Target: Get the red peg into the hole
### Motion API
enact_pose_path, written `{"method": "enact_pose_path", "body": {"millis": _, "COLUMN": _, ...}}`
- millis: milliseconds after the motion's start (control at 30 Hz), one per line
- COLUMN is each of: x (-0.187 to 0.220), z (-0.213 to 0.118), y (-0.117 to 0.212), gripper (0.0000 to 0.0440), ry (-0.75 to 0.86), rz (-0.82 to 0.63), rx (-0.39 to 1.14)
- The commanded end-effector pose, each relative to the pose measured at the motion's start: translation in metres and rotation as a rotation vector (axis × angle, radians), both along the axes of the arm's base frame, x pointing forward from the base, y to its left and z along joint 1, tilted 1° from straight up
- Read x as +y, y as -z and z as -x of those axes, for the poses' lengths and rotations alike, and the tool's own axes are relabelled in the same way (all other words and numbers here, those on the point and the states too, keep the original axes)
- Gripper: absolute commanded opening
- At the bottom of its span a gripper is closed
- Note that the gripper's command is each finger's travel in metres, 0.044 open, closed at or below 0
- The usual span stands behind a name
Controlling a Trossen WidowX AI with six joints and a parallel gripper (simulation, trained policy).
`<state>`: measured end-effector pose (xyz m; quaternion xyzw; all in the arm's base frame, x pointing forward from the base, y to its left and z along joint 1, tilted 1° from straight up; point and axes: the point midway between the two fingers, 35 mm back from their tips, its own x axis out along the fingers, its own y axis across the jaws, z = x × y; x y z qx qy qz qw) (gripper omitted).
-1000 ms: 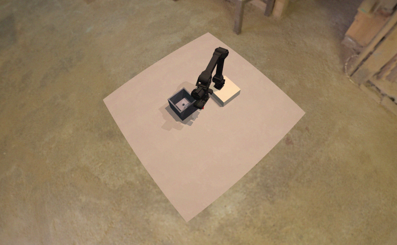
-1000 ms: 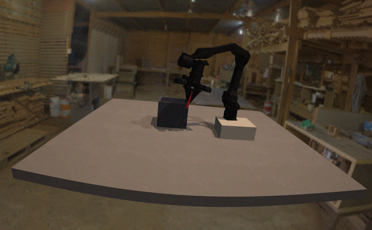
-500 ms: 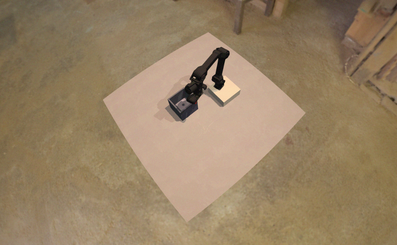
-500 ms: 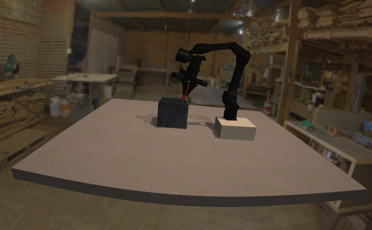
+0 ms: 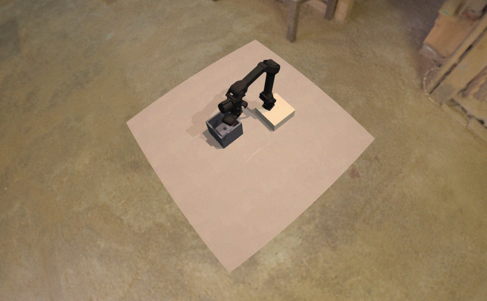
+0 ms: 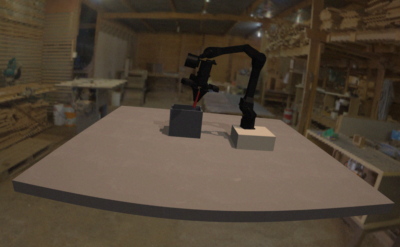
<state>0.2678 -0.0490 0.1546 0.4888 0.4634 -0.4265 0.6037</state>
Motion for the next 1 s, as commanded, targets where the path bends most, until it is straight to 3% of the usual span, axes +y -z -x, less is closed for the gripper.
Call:
{"method": "enact_pose_path", "body": {"millis": 0, "x": -0.008, "z": -0.004, "y": 0.001, "gripper": 0.0000, "ry": 0.001, "rz": 0.004, "rx": 0.008}}
{"method": "enact_pose_path", "body": {"millis": 967, "x": -0.058, "z": -0.021, "y": 0.058, "gripper": 0.0000, "ry": -0.005, "rz": -0.017, "rx": 0.066}}
